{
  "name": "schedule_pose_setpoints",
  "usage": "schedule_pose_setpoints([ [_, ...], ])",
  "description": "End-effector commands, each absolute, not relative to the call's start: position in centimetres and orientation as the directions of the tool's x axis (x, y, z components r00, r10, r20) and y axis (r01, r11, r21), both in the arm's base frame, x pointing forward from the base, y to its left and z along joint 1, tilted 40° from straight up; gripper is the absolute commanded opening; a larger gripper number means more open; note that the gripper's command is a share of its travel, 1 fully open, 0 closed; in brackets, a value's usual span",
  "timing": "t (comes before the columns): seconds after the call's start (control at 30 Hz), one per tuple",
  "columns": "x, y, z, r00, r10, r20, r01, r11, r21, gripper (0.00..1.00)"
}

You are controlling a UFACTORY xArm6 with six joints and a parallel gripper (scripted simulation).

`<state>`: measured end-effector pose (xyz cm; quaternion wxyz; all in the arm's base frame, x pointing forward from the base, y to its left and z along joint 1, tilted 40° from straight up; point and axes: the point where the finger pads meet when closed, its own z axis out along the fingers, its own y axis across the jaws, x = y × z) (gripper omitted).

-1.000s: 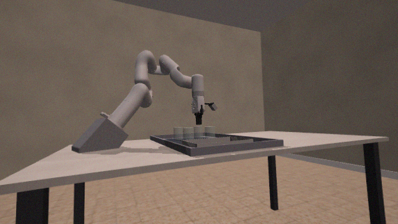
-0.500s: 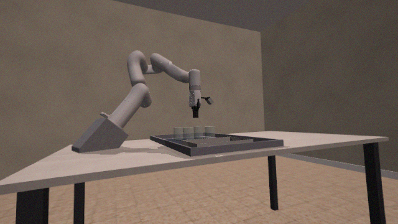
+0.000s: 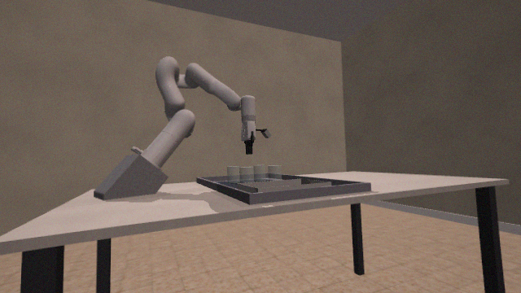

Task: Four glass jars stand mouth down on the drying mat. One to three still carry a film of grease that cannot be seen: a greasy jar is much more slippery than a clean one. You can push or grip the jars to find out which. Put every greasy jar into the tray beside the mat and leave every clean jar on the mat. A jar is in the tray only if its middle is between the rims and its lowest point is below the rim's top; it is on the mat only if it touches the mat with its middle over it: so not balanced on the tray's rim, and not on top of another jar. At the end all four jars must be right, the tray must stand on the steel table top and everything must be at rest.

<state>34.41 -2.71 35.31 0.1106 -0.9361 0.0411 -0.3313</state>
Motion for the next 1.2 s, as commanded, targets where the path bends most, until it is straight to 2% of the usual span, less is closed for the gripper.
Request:
schedule_pose_setpoints([
  [0.0,34.7,-0.7,35.9,0.779,-0.156,0.607,-0.026,-0.976,-0.217,0.00],
  [0.5,39.2,0.4,30.4,0.779,-0.156,0.607,-0.026,-0.976,-0.217,0.00],
  [1.17,39.6,0.4,30.1,0.779,-0.156,0.607,-0.026,-0.976,-0.217,0.00],
])
